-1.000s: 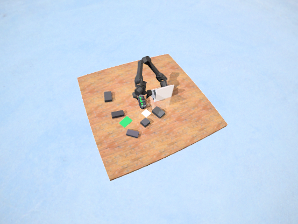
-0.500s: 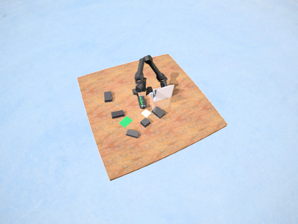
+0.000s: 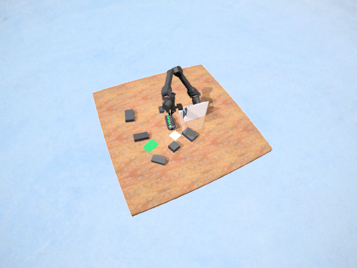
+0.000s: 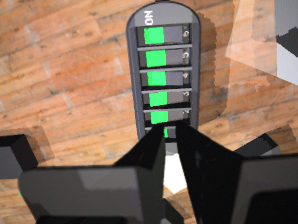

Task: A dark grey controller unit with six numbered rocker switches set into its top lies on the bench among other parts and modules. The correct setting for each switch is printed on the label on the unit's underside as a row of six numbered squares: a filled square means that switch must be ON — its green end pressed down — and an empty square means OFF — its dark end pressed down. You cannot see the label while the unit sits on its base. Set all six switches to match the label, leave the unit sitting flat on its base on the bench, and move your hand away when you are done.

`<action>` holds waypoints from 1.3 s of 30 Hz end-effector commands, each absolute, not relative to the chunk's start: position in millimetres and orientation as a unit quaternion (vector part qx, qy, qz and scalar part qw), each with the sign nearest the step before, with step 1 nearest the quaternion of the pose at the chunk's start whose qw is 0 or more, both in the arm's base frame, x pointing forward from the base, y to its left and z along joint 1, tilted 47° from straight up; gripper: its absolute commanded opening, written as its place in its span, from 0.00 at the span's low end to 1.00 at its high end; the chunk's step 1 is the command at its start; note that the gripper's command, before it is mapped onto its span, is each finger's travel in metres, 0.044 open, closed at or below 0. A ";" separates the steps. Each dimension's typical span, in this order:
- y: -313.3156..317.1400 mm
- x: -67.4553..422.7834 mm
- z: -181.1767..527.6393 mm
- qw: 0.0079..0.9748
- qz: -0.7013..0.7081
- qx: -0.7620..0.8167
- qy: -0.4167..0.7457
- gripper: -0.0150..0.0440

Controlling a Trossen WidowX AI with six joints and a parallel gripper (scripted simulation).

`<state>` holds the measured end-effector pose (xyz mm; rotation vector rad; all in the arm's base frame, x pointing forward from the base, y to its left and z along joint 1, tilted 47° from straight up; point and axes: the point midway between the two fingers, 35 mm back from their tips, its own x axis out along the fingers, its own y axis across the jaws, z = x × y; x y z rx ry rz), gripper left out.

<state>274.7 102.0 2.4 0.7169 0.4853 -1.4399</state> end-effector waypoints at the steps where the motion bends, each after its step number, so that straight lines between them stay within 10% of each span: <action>1: 102.2 274.1 2.6 0.666 -0.640 0.319 0.215 0.25; 9: 102.2 274.1 2.6 0.666 -0.640 0.319 0.215 0.25; 26: 102.0 274.7 2.5 0.667 -0.638 0.318 0.215 1.00; 39: 44.1 268.4 22.7 0.666 -0.642 0.318 0.209 1.00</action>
